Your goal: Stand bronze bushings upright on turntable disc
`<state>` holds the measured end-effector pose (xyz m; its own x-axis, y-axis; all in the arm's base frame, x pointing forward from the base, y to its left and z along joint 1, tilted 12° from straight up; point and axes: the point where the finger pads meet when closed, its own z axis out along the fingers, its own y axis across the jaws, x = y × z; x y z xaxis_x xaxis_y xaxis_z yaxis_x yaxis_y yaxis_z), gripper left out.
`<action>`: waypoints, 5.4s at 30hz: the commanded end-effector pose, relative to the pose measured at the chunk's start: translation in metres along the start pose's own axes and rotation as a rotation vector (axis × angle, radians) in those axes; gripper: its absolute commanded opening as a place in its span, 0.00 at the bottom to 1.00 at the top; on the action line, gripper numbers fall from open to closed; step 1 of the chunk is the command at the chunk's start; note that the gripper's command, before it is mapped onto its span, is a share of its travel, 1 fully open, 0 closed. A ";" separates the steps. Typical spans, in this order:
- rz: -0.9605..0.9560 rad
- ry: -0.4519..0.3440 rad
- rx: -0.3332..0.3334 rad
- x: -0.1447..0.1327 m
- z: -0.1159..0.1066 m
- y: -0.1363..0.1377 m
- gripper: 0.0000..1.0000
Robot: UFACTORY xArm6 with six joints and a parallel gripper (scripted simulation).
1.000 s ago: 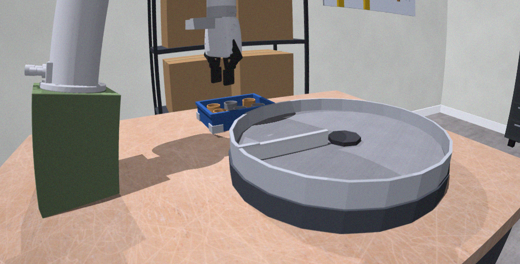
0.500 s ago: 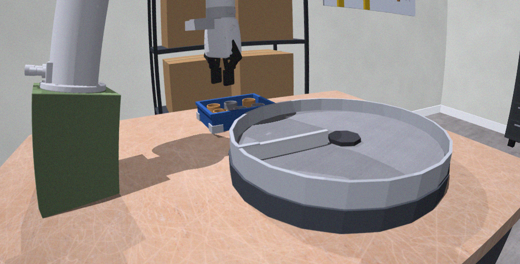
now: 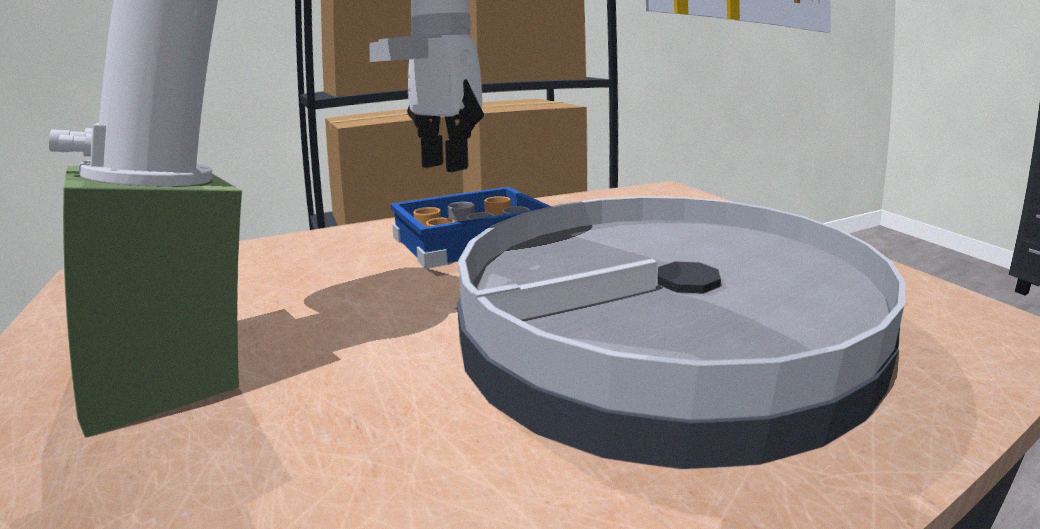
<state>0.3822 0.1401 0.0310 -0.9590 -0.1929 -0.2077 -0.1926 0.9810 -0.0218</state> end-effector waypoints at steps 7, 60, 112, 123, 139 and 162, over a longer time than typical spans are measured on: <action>0.000 -0.004 -0.001 -0.002 0.015 0.000 0.48; 0.000 -0.004 -0.001 -0.002 0.066 0.000 0.48; 0.000 -0.004 -0.001 -0.002 0.088 0.001 0.00; 0.000 -0.004 -0.001 -0.002 0.088 0.001 0.00; 0.000 -0.004 -0.001 -0.002 0.088 0.001 0.00; 0.000 -0.004 -0.001 -0.002 0.043 0.000 0.00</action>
<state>0.3953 0.1416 -0.0298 -0.9559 -0.1918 -0.2223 -0.1905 0.9813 -0.0275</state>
